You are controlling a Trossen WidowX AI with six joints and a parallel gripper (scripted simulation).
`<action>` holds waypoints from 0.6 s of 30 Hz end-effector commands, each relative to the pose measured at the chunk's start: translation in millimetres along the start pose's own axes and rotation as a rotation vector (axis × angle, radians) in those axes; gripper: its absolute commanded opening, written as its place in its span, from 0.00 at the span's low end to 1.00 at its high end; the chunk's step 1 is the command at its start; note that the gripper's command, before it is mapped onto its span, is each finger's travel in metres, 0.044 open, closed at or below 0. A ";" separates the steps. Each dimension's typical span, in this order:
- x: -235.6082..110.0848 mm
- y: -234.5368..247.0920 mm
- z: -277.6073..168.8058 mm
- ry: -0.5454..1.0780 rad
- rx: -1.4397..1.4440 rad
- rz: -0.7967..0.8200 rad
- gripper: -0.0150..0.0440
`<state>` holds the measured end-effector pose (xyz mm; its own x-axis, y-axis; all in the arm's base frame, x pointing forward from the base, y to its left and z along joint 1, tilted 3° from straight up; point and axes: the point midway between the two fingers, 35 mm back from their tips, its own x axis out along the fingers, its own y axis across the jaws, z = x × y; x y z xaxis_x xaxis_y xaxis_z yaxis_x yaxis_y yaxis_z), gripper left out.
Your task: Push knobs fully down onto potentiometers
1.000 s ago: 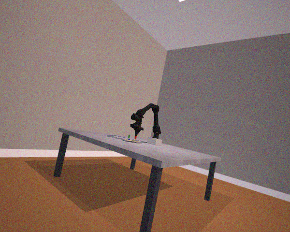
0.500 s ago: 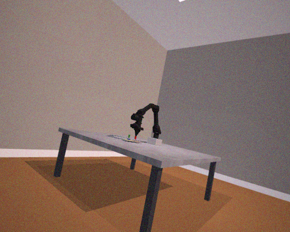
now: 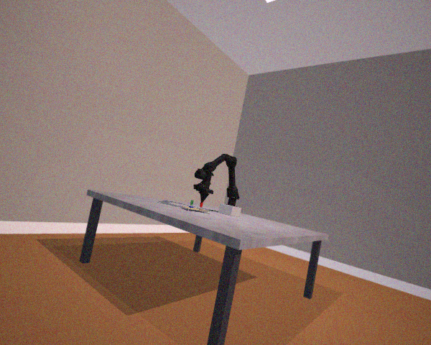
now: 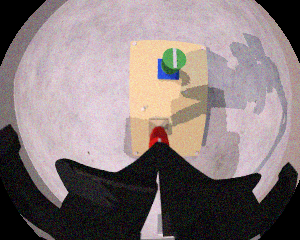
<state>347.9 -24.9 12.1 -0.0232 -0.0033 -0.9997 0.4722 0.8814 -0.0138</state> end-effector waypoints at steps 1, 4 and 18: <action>12.9 1.3 2.1 0.006 -0.003 0.000 0.25; 12.9 1.3 2.1 0.006 -0.003 0.000 0.25; 14.9 1.3 2.1 0.006 -0.003 0.000 0.25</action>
<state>347.7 -24.8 11.1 -0.0221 -0.0033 -0.9998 0.4722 0.8814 -0.0134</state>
